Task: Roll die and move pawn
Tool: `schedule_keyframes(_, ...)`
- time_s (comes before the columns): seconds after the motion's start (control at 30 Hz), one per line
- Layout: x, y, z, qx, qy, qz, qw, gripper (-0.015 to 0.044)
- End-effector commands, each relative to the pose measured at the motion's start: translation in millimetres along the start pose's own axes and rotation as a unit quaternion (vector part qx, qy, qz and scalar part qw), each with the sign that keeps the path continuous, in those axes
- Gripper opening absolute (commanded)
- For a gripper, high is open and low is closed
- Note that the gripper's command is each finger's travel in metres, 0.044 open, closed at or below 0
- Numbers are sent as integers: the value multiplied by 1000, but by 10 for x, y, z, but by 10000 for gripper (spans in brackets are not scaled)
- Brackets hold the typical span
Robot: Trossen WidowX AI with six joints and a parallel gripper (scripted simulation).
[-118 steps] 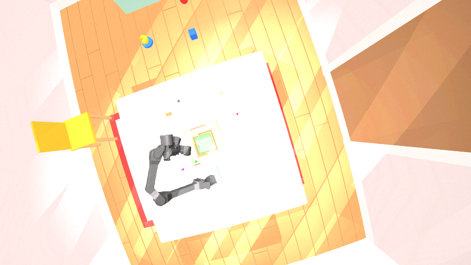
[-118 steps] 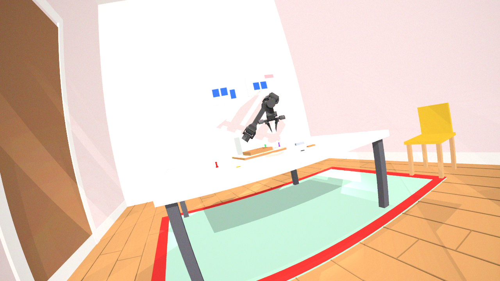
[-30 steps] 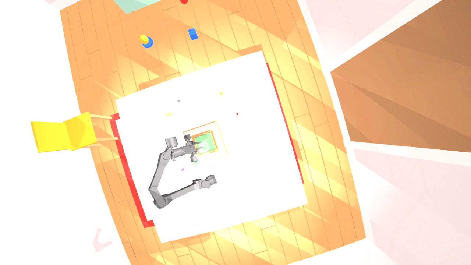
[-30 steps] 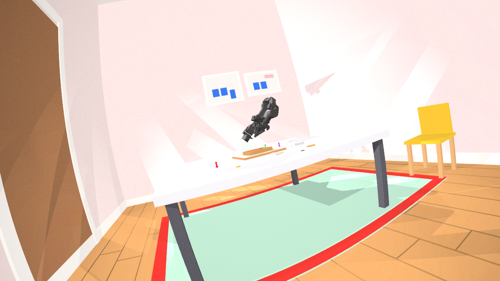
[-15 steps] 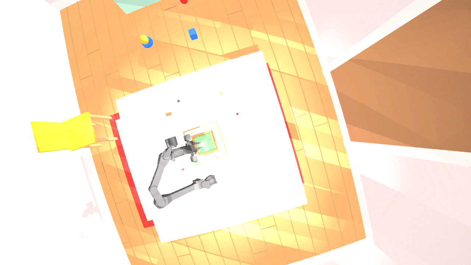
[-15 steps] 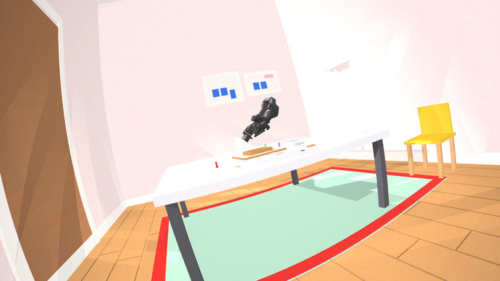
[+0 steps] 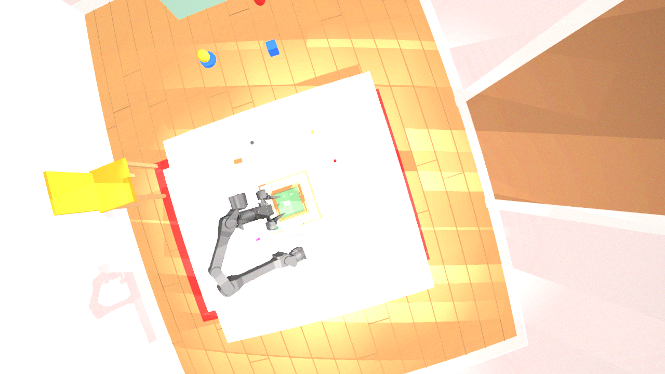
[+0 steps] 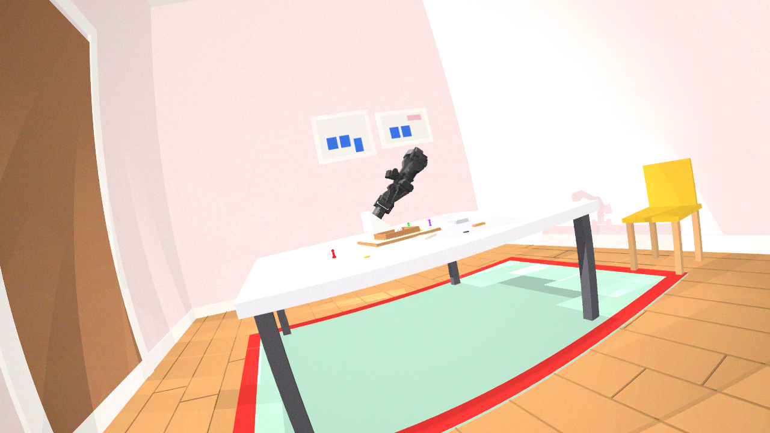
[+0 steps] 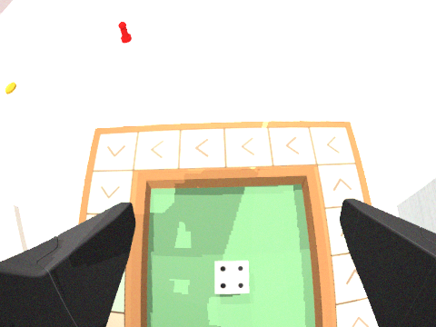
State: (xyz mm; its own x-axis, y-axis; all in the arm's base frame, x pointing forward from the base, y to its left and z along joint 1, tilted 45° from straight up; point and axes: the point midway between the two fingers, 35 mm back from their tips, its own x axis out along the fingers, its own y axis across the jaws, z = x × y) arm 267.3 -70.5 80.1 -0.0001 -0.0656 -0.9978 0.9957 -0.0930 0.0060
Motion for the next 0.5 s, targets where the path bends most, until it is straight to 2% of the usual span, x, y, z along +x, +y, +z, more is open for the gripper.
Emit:
schedule_keyframes(0.0, 109, -36, -10, -13, 68, -26, 997, 440)
schedule_keyframes(0.1, 317, -66, -96, -23, 231, -44, 972, 440)
schedule_keyframes(0.17, 389, -42, -120, -14, 336, -26, 941, 440)
schedule_keyframes(0.23, 414, -6, -110, -2, 399, -2, 917, 440)
schedule_keyframes(0.43, 416, -1, -107, 0, 406, 1, 914, 440)
schedule_keyframes(0.47, 435, -49, -112, -2, 372, -20, 928, 440)
